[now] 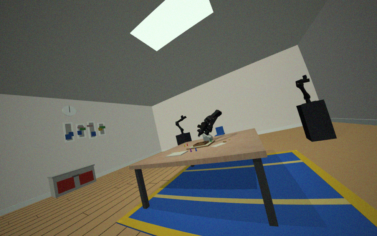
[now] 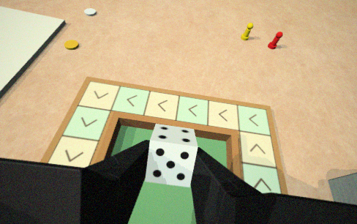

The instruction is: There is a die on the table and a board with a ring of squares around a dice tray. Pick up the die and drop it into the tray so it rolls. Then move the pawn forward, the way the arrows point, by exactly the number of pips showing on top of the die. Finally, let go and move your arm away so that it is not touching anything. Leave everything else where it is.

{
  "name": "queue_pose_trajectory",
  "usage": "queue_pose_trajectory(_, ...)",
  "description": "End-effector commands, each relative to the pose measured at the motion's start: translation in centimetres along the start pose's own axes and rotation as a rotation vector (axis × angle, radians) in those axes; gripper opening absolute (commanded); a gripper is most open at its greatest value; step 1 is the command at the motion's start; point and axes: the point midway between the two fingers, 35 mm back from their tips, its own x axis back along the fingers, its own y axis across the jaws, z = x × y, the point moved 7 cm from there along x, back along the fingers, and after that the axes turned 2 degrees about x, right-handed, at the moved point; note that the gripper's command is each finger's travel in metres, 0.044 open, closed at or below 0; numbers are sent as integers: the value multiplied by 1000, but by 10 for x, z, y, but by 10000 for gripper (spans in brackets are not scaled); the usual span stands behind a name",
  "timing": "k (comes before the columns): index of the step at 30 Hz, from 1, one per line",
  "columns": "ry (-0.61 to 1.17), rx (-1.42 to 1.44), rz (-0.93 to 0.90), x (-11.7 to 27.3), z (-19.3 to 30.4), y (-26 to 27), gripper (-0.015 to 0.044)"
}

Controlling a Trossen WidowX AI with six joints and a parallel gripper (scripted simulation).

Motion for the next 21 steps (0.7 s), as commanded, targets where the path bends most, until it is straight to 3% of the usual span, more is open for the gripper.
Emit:
queue_pose_trajectory(1, -6, 3, 5, 6, -2, -2, 0)
queue_pose_trajectory(21, 0, -1, 9, 5, -1, -1, 0)
